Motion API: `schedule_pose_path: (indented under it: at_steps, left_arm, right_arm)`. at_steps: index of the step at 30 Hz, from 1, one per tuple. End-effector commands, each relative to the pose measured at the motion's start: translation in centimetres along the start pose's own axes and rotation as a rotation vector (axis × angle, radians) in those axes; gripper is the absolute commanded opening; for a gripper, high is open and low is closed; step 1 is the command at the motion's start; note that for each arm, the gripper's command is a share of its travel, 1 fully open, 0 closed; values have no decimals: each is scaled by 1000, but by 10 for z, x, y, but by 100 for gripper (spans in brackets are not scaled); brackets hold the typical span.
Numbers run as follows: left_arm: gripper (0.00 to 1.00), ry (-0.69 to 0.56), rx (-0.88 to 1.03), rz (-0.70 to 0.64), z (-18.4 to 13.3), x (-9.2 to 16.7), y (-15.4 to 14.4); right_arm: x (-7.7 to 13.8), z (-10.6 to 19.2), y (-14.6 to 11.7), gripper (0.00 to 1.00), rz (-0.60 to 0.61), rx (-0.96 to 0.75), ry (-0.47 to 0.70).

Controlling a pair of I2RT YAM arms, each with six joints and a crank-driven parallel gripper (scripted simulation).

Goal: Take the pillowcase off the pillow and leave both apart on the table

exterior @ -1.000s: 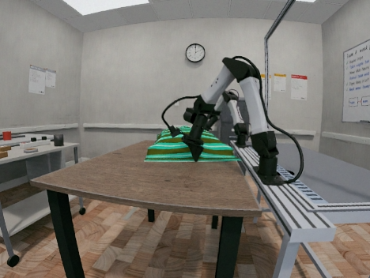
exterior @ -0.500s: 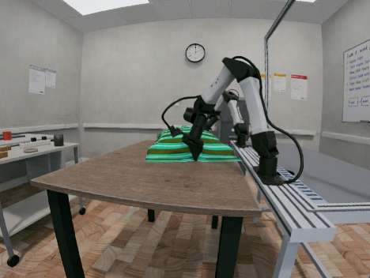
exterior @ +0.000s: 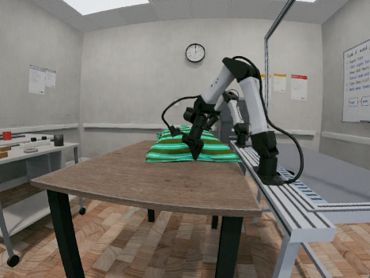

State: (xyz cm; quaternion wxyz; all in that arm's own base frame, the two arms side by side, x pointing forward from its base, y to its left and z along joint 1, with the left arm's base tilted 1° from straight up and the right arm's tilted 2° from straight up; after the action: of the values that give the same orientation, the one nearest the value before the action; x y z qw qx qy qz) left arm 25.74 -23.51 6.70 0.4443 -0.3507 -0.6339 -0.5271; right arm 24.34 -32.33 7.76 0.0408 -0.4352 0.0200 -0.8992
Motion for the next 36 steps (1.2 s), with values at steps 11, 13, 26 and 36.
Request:
schedule_pose_path:
  at_steps: [11,13,26,36]
  left_arm:
    - [3,100,-36,63,20,-18,-19]
    - [3,100,-36,63,20,-18,-19]
    - [2,100,-36,63,20,-18,-19]
    - [1,100,-36,63,20,-18,-19]
  right_arm:
    - [7,18,9,1,-50,72,35]
    - [7,18,9,1,-50,72,35]
    - [7,18,9,1,-50,72,35]
    - [7,18,9,1,-50,72,35]
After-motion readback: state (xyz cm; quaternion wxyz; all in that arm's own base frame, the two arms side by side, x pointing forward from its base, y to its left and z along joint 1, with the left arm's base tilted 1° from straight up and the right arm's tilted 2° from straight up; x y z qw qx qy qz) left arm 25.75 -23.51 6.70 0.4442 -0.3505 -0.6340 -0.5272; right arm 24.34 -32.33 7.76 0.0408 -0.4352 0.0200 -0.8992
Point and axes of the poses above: on each arm, the point where the finger pads meet when closed, its own x axis back along the fingers, its own z axis across the jaws, y = z × x, the point moved 7 cm from there along x, back along the fingers, and after that the axes turned 5 degrees about -x, right-handed, at the moved point
